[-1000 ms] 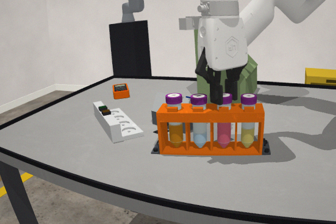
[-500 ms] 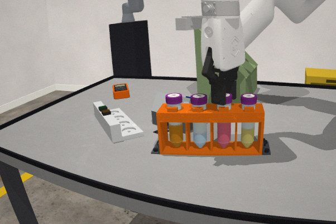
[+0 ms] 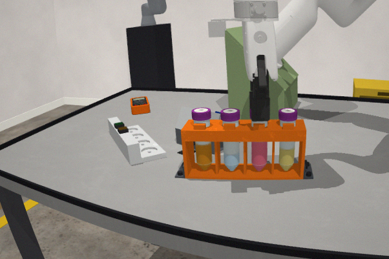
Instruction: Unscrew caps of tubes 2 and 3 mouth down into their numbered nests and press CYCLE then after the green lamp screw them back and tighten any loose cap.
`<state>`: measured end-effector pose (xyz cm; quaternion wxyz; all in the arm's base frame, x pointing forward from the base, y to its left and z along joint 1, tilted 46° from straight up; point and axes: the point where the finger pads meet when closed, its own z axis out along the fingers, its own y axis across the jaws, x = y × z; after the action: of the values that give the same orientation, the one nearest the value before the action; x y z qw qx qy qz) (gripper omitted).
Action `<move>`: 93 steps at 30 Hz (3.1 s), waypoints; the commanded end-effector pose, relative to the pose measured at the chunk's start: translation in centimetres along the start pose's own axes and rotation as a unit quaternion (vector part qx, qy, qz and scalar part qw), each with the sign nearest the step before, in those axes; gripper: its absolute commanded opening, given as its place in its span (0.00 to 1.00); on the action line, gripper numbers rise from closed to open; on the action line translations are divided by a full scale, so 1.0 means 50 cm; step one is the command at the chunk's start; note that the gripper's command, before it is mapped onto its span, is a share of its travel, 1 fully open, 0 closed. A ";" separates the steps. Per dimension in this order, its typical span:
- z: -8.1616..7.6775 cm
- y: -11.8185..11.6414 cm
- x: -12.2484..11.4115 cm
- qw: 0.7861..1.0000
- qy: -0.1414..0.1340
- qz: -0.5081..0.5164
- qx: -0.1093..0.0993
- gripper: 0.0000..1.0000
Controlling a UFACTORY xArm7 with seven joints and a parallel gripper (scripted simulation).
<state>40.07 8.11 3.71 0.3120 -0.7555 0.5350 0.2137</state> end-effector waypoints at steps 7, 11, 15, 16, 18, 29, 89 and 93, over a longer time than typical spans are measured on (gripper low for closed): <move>-0.004 -0.002 0.003 0.968 -0.001 -0.251 0.012 0.00; -0.005 -0.002 0.003 0.945 0.000 -0.326 0.013 0.00; -0.005 -0.002 0.003 0.945 0.000 -0.326 0.013 0.00; -0.005 -0.002 0.003 0.945 0.000 -0.326 0.013 0.00; -0.005 -0.002 0.003 0.945 0.000 -0.326 0.013 0.00; -0.005 -0.002 0.003 0.945 0.000 -0.326 0.013 0.46; -0.004 -0.002 0.003 0.920 -0.009 0.392 0.010 0.00; -0.005 -0.002 0.003 0.938 -0.009 0.345 0.010 0.00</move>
<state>40.07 8.09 3.72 0.2122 -0.4826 0.7865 0.3217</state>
